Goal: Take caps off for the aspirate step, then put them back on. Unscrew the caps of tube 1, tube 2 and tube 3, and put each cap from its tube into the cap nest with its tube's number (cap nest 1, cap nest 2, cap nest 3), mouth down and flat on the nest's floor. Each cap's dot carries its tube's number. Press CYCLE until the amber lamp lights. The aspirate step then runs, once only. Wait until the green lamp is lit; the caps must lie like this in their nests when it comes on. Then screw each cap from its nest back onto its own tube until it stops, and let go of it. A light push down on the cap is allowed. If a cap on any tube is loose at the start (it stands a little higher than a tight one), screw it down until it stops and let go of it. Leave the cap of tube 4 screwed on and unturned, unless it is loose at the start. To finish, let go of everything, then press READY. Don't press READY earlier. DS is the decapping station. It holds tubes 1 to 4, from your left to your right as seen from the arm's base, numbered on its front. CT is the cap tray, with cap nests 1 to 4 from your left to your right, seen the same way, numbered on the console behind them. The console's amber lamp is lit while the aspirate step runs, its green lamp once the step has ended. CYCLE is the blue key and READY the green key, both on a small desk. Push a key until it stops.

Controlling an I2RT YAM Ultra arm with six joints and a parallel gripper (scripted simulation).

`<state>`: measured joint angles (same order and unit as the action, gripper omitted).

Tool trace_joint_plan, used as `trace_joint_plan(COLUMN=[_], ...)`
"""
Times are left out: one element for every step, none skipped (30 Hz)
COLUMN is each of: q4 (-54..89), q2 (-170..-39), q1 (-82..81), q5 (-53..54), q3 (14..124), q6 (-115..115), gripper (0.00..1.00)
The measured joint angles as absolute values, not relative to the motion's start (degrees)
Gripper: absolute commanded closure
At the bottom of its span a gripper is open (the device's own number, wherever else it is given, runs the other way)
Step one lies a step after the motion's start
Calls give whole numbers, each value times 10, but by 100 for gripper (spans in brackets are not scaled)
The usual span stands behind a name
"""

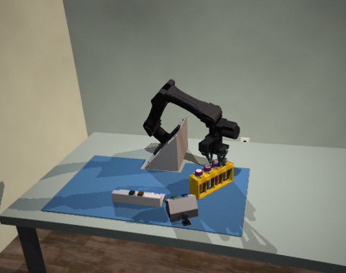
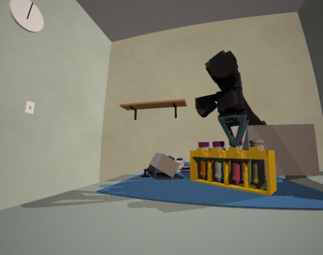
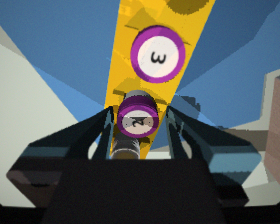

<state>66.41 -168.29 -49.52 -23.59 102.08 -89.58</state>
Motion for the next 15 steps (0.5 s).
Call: trace_joint_plan(q4=[664, 665, 665, 665, 666, 666, 667, 667, 667, 667, 667, 669, 669, 670, 670], q2=[-1683, -1684, -1684, -1684, -1684, -1684, -1684, -1684, -1684, -1684, -1684, -1684, -1684, -1685, -1685], q1=[-495, -495, -495, -495, -495, -495, -495, -495, -495, -495, -495, -495, -495, -495, -495], q5=[-236, -236, -236, -236, -236, -236, -236, -236, -236, -236, -236, -236, -235, -235, -235], q3=[1022, 1023, 1023, 1024, 1025, 1026, 1027, 1027, 1028, 1028, 1029, 1029, 1030, 1030, 1030], q6=[-899, -902, -904, -905, -907, -908, -909, -910, -910, -911, -911, -911, -912, -912, -912], gripper=[51, 51, 51, 51, 51, 51, 51, 51, 51, 100, 100, 100, 100, 100, 100])
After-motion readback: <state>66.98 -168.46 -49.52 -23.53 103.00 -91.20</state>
